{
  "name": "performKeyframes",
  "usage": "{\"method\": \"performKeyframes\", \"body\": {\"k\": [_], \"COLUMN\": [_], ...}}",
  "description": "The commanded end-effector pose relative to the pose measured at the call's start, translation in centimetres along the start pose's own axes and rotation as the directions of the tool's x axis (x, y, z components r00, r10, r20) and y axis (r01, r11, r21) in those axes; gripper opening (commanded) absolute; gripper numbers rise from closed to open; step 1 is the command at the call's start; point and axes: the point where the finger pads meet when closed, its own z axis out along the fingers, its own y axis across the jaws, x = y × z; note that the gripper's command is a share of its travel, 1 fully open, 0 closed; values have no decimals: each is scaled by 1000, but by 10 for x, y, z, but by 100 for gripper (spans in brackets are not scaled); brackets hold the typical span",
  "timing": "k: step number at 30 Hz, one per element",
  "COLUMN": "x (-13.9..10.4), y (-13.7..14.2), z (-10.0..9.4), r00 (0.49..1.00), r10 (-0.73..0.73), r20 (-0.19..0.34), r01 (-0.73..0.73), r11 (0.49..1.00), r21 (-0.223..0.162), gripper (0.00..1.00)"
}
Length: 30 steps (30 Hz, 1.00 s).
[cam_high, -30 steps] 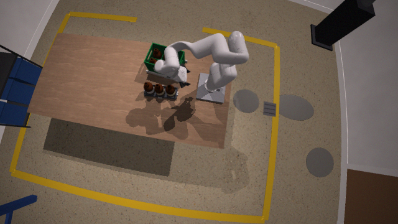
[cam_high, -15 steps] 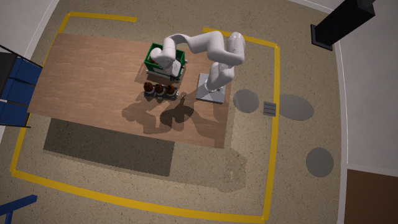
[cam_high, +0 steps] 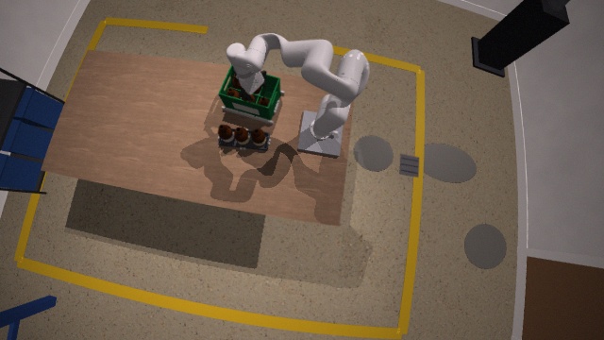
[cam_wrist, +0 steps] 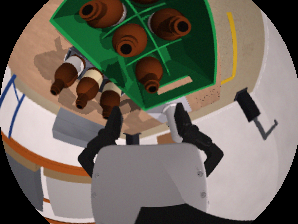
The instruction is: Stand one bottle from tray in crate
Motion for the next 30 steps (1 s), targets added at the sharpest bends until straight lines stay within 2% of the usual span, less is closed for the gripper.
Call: {"method": "performKeyframes", "body": {"k": [1, 2, 4, 6, 7, 9, 14, 15, 30], "x": [48, 49, 72, 72, 87, 100, 100, 100, 100], "y": [19, 20, 35, 35, 47, 59, 59, 59, 59], "z": [-10, -11, -17, -17, -22, -26, -26, -26, -26], "r00": [986, 985, 965, 965, 947, 927, 926, 926, 926], "r10": [149, 155, 237, 237, 295, 343, 346, 346, 346], "r20": [-73, -75, -109, -109, -131, -149, -150, -150, -150], "r01": [-144, -150, -226, -226, -279, -322, -324, -324, -324], "r11": [988, 986, 969, 969, 952, 935, 934, 934, 934], "r21": [63, 66, 101, 101, 127, 150, 151, 151, 151], "gripper": [100, 100, 100, 100, 100, 100, 100, 0, 0]}}
